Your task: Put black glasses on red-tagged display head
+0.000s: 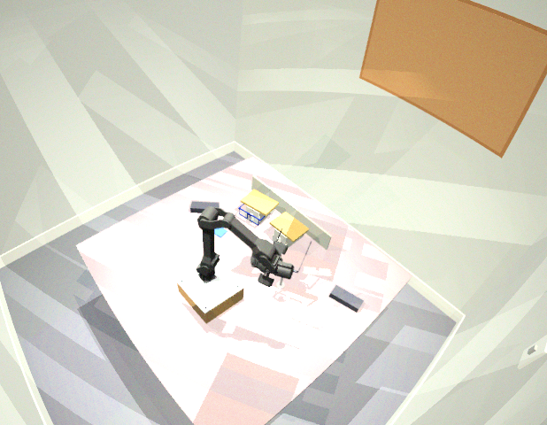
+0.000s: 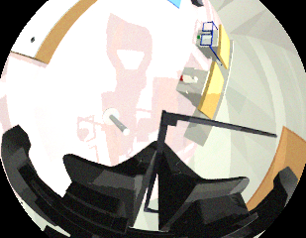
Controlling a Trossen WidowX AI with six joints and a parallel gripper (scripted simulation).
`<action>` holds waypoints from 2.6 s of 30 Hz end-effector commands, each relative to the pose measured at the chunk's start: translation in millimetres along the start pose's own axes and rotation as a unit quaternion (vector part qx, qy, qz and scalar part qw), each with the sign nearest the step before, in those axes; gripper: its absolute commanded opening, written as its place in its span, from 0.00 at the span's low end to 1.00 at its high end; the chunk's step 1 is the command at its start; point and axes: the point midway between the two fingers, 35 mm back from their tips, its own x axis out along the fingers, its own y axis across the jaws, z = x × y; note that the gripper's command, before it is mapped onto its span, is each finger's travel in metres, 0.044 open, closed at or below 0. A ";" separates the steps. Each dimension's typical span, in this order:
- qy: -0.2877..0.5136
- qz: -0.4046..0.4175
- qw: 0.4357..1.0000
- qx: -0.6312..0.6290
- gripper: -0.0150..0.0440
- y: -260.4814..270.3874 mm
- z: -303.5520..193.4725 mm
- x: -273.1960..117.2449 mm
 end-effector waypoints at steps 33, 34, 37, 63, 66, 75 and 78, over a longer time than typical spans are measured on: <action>-0.070 0.177 0.976 0.102 0.25 -26.6 73.1 62.7; -0.070 0.184 0.975 0.105 0.25 -27.3 76.1 64.5; -0.068 0.205 0.970 0.112 0.25 -29.2 85.1 69.4; 0.015 0.342 0.928 0.149 0.25 -39.0 159.9 94.9; 0.031 0.351 0.924 0.150 0.25 -39.7 168.0 96.2; 0.062 0.359 0.919 0.147 0.25 -35.0 175.8 102.7; 0.065 0.359 0.919 0.146 0.25 -31.9 176.0 106.3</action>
